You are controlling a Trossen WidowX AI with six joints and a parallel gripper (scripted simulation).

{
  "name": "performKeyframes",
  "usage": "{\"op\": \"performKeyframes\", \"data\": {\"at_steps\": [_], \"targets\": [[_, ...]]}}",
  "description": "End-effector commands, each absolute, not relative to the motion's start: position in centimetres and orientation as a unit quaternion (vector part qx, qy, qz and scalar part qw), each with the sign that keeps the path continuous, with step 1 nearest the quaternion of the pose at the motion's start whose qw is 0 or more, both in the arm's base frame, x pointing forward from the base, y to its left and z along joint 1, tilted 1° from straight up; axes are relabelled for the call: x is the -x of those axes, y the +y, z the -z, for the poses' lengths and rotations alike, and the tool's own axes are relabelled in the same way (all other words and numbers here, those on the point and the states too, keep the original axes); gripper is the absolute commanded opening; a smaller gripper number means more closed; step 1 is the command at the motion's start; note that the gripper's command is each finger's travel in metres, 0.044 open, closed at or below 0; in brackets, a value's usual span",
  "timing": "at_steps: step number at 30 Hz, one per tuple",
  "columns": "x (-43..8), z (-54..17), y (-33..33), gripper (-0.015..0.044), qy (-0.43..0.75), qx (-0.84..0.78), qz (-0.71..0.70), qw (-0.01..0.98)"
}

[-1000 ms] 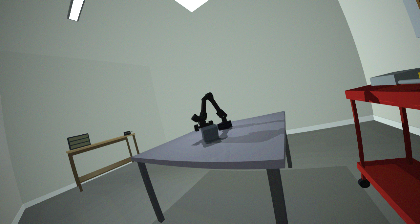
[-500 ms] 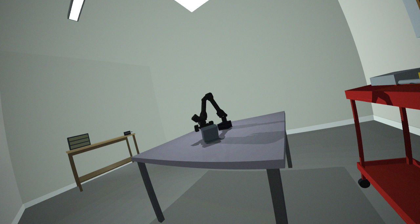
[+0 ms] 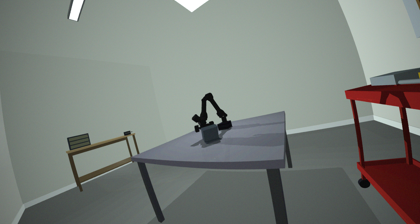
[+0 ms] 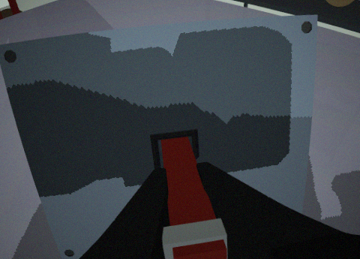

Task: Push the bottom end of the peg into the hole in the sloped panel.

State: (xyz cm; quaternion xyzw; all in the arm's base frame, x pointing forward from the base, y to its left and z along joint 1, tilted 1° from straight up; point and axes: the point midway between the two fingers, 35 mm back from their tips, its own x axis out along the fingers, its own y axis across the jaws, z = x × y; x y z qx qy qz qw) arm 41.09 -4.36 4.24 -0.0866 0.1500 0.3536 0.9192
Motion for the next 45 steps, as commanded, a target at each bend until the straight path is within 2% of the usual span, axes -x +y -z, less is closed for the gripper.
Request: {"op": "performKeyframes", "data": {"at_steps": [1, 24, 40, 41, 45], "targets": [[-41.40, -3.93, -4.19, 0.0000, 0.152, 0.085, -0.353, 0.919], [-41.68, -3.85, -3.81, 0.0000, 0.150, 0.086, -0.354, 0.919], [-41.52, -3.92, -4.01, 0.0420, 0.151, 0.086, -0.354, 0.919], [-41.44, -3.95, -4.11, 0.0440, 0.152, 0.086, -0.354, 0.919], [-41.04, -4.10, -4.59, 0.0440, 0.154, 0.087, -0.354, 0.918]]}}
